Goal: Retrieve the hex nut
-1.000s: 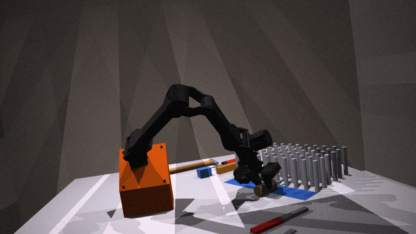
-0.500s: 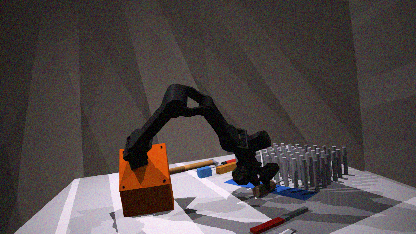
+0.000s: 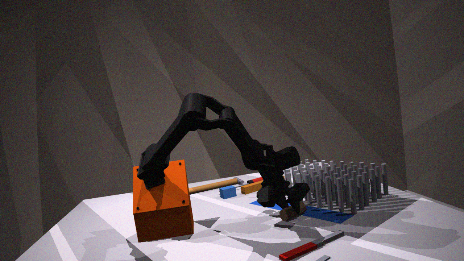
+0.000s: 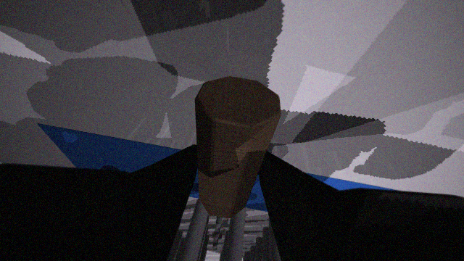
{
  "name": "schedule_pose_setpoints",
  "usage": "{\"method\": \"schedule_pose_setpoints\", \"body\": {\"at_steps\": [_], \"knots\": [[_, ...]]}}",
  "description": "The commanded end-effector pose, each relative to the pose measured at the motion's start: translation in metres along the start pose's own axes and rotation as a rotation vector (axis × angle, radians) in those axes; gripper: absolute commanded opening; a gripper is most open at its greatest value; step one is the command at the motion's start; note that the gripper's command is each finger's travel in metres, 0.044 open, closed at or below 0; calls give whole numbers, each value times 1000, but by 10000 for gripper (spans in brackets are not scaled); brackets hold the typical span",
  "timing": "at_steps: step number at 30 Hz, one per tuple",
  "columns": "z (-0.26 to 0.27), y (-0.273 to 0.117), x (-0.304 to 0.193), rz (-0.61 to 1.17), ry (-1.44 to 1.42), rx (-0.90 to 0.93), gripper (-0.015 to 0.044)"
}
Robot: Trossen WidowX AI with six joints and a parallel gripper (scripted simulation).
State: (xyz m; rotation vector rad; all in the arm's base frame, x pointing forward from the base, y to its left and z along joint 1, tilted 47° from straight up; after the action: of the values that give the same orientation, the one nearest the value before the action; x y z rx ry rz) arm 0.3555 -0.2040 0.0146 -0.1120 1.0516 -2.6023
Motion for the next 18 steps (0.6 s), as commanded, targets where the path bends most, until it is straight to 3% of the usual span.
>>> {"method": "schedule_pose_setpoints", "body": {"at_steps": [1,18], "knots": [[1,-2,3,0,-3,1,0],[3,-7,14,-1,-4,1,0]]}}
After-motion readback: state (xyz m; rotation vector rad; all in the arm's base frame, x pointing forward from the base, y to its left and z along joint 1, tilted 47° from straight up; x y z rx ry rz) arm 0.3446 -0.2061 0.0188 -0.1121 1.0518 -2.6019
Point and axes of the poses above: the point midway between the two fingers, 35 mm back from their tips, its own y axis out along the fingers, its own z axis across the jaws, x = y × z, the point moved 6 cm from there along -y, back along the fingers, and after that the axes turned 12 degrees about y, right-handed, at the moved point
